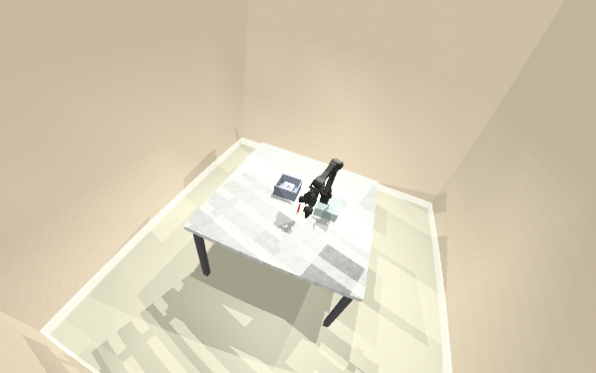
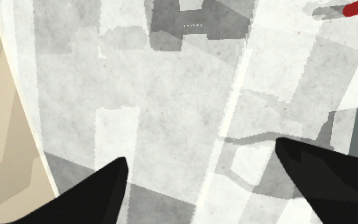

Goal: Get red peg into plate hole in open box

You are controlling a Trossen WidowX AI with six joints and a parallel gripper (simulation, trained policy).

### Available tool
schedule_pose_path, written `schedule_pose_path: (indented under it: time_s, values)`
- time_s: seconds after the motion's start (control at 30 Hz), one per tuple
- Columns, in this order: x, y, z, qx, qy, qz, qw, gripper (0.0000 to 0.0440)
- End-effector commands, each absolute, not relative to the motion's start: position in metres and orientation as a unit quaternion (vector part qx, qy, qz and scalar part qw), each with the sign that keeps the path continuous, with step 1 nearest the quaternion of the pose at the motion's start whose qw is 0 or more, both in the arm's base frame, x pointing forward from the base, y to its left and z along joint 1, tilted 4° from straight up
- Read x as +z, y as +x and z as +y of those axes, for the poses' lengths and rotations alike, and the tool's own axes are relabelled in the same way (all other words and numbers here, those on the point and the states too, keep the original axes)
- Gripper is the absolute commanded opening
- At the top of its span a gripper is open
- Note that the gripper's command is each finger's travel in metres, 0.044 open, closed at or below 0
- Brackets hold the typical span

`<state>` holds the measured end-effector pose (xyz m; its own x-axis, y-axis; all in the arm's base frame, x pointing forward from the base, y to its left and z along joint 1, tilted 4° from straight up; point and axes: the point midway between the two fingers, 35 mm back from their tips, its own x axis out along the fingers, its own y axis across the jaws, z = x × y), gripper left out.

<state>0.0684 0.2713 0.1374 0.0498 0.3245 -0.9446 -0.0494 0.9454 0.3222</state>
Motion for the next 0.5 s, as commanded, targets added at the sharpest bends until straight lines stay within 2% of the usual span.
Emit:
schedule_pose_path:
  time_s: [0.0,0.47]
  values:
    - [0.132,0.085,0.256,0.071,0.116,0.686,0.715,0.0440]
    - [0.107,0.136,0.189,-0.158,0.170,0.695,0.680,0.0440]
